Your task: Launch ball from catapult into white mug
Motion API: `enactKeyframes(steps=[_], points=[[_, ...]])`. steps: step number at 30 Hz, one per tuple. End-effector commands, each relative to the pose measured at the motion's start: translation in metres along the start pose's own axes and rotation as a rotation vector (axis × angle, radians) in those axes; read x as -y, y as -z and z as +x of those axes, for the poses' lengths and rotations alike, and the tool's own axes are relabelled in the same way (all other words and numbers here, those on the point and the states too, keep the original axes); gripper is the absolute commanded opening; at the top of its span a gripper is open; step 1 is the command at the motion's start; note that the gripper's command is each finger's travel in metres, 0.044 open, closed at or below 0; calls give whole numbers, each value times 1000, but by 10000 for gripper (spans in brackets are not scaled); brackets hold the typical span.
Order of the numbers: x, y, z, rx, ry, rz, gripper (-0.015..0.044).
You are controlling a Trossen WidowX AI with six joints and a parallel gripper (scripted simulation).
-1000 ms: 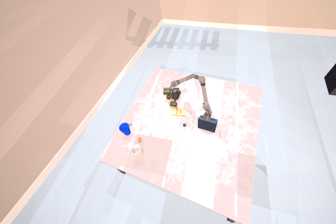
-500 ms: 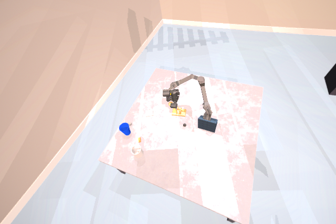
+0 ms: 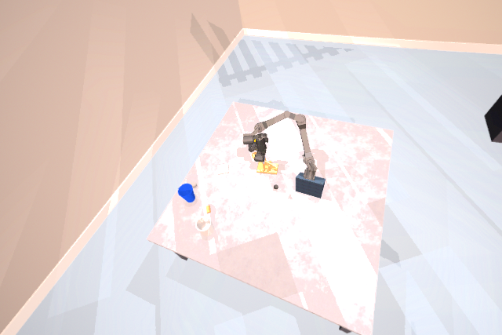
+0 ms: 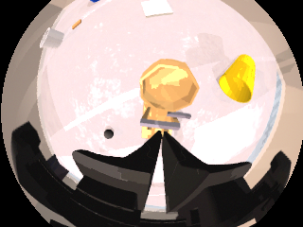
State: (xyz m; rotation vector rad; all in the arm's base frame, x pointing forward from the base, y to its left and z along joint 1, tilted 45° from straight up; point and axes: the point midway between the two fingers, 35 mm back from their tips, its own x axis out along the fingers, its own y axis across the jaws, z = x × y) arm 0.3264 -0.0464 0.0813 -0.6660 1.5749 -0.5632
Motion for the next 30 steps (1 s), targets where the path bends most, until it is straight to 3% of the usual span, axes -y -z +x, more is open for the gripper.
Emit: enactKeyframes(steps=[1, 30], points=[[-1, 1, 0, -3, -4, -7, 0], [-1, -24, 35, -1, -5, -6, 0]])
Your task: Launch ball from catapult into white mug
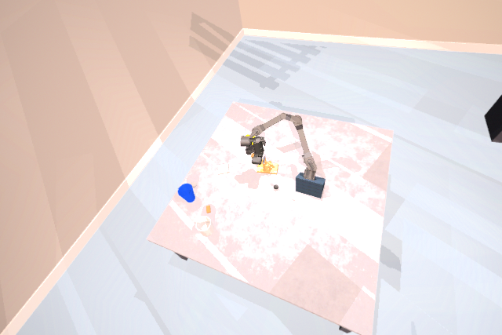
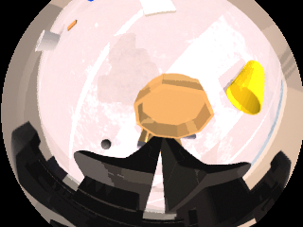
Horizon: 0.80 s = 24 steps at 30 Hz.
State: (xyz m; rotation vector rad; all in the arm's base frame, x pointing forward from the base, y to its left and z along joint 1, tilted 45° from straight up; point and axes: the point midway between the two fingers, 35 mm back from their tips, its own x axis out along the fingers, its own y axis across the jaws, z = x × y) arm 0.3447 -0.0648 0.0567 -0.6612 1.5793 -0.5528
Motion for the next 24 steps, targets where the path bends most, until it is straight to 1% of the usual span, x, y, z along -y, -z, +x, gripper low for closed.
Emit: enactKeyframes(steps=[1, 24], points=[[1, -4, 7, -1, 5, -2, 0], [2, -18, 36, 0, 6, -1, 0]])
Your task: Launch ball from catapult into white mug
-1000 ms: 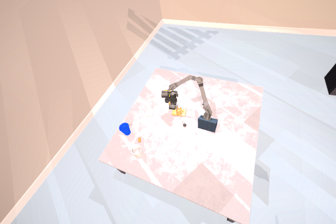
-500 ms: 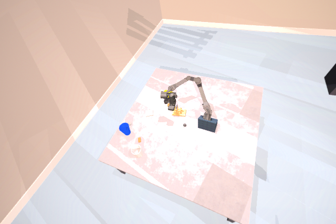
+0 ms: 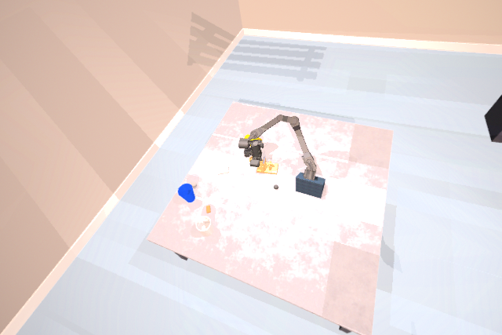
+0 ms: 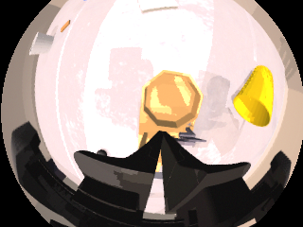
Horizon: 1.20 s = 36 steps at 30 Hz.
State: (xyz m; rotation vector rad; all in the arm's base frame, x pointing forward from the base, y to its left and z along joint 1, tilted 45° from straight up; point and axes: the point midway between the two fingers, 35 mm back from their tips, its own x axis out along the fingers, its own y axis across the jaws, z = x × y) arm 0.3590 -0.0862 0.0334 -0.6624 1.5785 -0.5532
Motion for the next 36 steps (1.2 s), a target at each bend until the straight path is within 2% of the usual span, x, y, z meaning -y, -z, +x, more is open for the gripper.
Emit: enactKeyframes(steps=[1, 22, 23, 31, 36], points=[[1, -2, 7, -1, 5, -1, 0], [1, -8, 38, -1, 6, 0, 0], [1, -9, 29, 8, 1, 4, 0], [1, -9, 29, 8, 1, 4, 0], [2, -27, 1, 2, 4, 2, 131]])
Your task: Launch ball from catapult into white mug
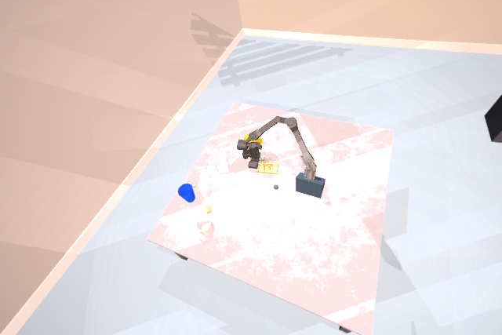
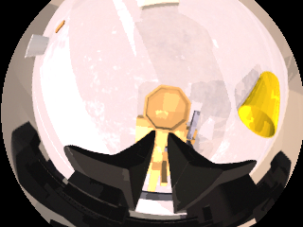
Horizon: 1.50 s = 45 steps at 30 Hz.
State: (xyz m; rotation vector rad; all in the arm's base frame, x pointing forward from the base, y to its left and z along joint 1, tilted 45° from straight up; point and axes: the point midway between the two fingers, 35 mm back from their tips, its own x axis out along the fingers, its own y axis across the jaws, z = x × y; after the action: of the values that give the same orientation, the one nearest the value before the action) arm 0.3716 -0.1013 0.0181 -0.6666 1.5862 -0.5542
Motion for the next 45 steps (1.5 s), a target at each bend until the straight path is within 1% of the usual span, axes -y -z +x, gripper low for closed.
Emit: enactKeyframes(steps=[1, 3, 4, 8, 10, 12, 15, 16, 19, 20, 22, 34, 40, 43, 45], points=[[0, -17, -27, 7, 3, 6, 157], [0, -20, -32, 6, 4, 6, 210], [0, -11, -16, 5, 1, 2, 236], [0, -12, -18, 5, 0, 2, 341], [-1, -16, -39, 10, -2, 3, 394], [-1, -18, -70, 15, -4, 6, 440], [-2, -16, -115, 22, -3, 9, 440], [-2, -15, -123, 23, -3, 10, 440], [-1, -14, -126, 23, -2, 10, 440], [-1, -17, -104, 28, 2, 4, 440], [0, -6, -102, 25, 2, 4, 440], [-1, 97, -70, 2, 3, 8, 440], [-2, 99, -67, 2, 2, 8, 440], [-1, 98, -33, 2, 3, 8, 440], [-1, 99, -23, 2, 5, 8, 440]])
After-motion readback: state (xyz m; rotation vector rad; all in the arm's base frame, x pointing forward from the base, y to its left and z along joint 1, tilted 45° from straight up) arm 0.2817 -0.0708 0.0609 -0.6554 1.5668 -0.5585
